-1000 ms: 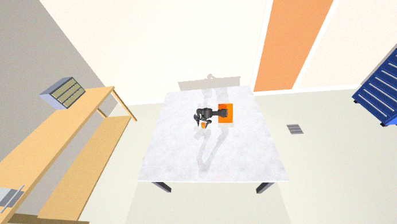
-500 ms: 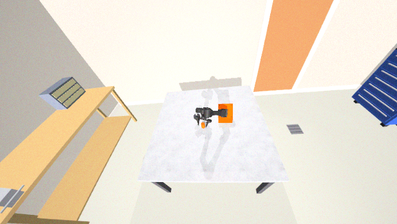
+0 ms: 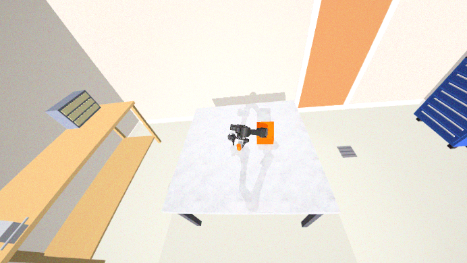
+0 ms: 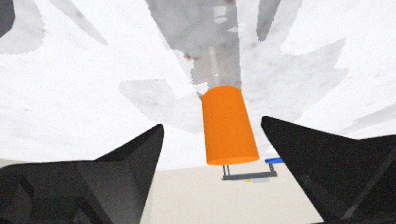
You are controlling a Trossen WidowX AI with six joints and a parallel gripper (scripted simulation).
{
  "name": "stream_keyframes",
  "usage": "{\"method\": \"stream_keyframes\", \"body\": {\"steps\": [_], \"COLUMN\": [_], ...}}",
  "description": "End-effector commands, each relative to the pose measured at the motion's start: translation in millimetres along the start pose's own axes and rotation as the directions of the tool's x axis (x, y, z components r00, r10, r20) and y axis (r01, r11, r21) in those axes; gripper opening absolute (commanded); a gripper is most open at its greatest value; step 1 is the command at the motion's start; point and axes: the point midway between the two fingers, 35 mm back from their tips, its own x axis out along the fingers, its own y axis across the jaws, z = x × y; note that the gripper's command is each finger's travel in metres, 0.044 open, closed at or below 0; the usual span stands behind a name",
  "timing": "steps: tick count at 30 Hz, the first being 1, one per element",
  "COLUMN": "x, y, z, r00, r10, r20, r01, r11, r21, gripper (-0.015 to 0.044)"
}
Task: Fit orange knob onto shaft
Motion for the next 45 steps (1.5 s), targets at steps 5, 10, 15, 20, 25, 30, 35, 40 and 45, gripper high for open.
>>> {"method": "stream_keyframes", "body": {"steps": [5,10,15,20,25,30,35,40,45], "x": [-26.5,-31.4,-37.8,-42.7,-47.9,-49.3,-49.3,-49.3,-49.3], "y": [10.2,5.6,4.1,-1.0,-5.1,-9.6,-9.6,-9.6,-9.6], "z": [-22.5,-31.4,-43.8,-56.6,-71.5,-79.0,-79.0,-79.0,-79.0], "r00": [1.000,1.000,1.000,1.000,0.999,0.998,0.998,0.998,0.998], "r10": [0.013,0.006,0.004,-0.003,-0.009,-0.016,-0.016,-0.016,-0.016], "r20": [0.007,0.000,-0.011,-0.026,-0.043,-0.055,-0.055,-0.055,-0.055], "r01": [-0.012,-0.006,-0.006,0.001,0.006,0.016,0.016,0.016,0.016], "r11": [0.991,0.993,0.990,0.995,0.998,1.000,1.000,1.000,1.000], "r21": [-0.137,-0.117,-0.139,-0.101,-0.065,0.002,0.002,0.002,0.002], "gripper": [0.0440,0.0440,0.0440,0.0440,0.0440,0.0440,0.0440,0.0440,0.0440]}}
